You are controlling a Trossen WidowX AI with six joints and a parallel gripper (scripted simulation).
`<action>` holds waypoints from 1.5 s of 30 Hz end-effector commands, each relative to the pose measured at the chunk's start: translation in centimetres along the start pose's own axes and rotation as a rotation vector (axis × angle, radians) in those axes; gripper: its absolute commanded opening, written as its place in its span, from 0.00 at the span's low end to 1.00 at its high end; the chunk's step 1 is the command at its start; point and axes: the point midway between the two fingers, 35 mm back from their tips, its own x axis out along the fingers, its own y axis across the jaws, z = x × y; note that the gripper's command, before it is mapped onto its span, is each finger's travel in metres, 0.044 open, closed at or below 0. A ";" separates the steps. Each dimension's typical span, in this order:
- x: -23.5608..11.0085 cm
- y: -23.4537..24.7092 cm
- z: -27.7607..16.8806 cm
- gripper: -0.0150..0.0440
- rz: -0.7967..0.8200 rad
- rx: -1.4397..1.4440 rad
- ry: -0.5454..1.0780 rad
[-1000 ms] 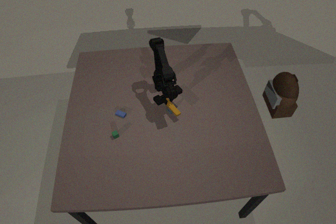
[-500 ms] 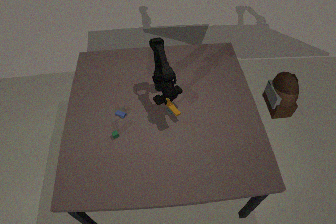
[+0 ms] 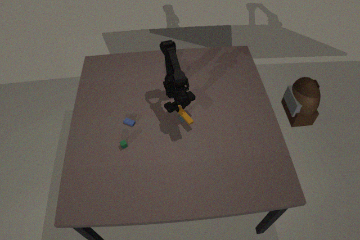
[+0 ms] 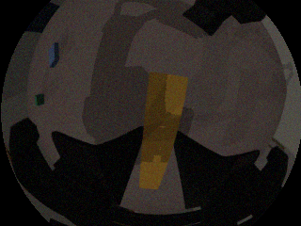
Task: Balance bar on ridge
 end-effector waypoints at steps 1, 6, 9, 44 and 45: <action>0.0 0.0 0.0 0.54 0.000 0.000 0.000; 0.0 0.0 0.0 0.55 0.000 0.000 0.000; 0.0 0.0 0.0 0.55 0.000 0.000 0.000; -4.3 0.2 -0.5 1.00 0.000 0.000 0.000; -5.6 0.2 -0.5 1.00 0.000 0.000 0.000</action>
